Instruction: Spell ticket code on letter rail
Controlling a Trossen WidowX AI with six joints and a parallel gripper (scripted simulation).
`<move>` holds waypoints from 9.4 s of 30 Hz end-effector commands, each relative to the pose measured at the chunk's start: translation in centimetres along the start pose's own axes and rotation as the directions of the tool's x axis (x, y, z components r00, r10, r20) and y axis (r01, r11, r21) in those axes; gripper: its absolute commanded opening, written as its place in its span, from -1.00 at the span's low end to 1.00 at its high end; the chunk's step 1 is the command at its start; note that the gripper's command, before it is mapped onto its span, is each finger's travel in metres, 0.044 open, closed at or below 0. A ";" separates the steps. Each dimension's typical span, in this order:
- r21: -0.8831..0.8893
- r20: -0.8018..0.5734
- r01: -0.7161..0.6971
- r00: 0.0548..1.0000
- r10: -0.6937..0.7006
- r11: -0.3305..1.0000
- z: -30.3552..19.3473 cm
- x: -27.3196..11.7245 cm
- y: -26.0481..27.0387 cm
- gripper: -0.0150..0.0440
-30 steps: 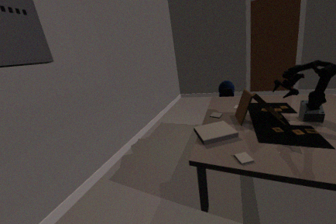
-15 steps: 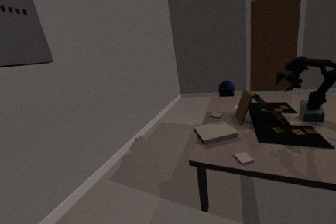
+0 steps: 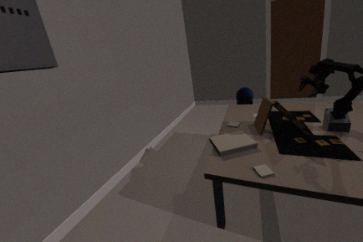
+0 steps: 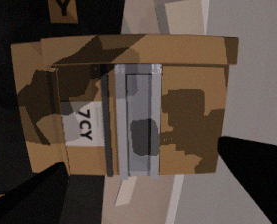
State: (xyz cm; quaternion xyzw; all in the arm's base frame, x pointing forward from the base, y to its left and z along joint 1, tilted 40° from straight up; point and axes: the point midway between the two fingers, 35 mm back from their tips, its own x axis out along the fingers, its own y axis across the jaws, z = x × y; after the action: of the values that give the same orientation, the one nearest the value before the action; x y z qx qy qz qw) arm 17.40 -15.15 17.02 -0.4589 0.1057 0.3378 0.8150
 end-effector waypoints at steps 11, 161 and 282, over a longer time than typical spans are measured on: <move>0.021 -0.171 -0.021 0.985 0.024 1.000 0.8 -0.5 0.0 1.00; 0.045 0.084 0.631 0.770 0.632 -0.774 23.4 20.7 15.0 0.66; 0.585 0.052 0.141 0.976 0.210 -0.799 18.9 18.9 -2.0 -0.49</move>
State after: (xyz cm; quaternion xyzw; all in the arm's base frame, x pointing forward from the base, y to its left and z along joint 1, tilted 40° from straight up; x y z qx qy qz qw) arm 29.24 9.37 18.69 0.6188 0.4773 -0.0114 0.6238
